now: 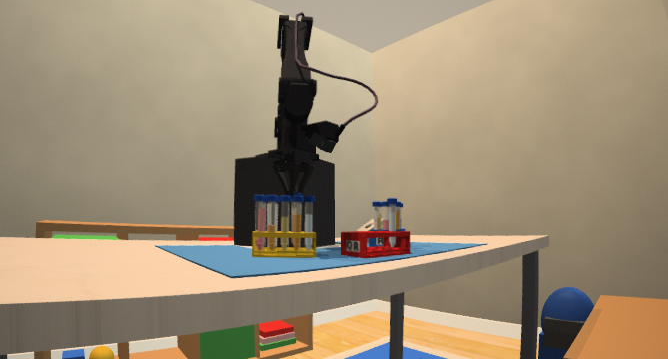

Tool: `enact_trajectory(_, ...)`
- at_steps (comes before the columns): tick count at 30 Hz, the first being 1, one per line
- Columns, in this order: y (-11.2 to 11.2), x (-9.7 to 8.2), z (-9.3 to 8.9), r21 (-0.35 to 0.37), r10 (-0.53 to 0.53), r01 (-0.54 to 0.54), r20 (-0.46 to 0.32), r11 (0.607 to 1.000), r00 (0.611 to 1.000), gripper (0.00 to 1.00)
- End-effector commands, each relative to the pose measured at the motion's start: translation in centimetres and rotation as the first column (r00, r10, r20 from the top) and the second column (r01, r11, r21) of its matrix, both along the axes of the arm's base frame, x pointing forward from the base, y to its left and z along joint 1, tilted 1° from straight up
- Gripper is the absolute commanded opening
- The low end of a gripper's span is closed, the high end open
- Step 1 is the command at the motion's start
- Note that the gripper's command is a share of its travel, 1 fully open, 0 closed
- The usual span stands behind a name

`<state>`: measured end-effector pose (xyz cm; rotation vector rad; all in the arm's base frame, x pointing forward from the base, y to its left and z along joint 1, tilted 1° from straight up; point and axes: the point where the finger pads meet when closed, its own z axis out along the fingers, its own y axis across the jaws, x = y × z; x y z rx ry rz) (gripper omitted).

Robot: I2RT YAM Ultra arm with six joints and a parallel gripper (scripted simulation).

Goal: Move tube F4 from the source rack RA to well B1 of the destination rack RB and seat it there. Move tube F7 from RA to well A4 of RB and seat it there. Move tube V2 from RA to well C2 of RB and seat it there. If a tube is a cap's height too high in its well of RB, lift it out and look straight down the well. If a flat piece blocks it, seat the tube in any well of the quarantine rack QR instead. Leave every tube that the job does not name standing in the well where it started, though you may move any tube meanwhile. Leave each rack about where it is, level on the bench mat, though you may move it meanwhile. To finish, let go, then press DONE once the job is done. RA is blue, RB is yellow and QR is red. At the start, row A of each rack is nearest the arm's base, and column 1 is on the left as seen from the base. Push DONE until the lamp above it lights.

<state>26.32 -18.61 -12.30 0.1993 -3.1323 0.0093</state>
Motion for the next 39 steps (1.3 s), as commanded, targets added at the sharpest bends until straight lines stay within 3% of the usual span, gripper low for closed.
enact_trajectory(1, -1.67, 0.86, -0.13, -0.036, -0.010, 0.011, 0.026, 0.999, 1.000, 0.00)
enact_trajectory(39, -1.82, 0.90, -1.10, -0.036, -0.011, 0.012, 0.026, 0.999, 1.000, 0.00)
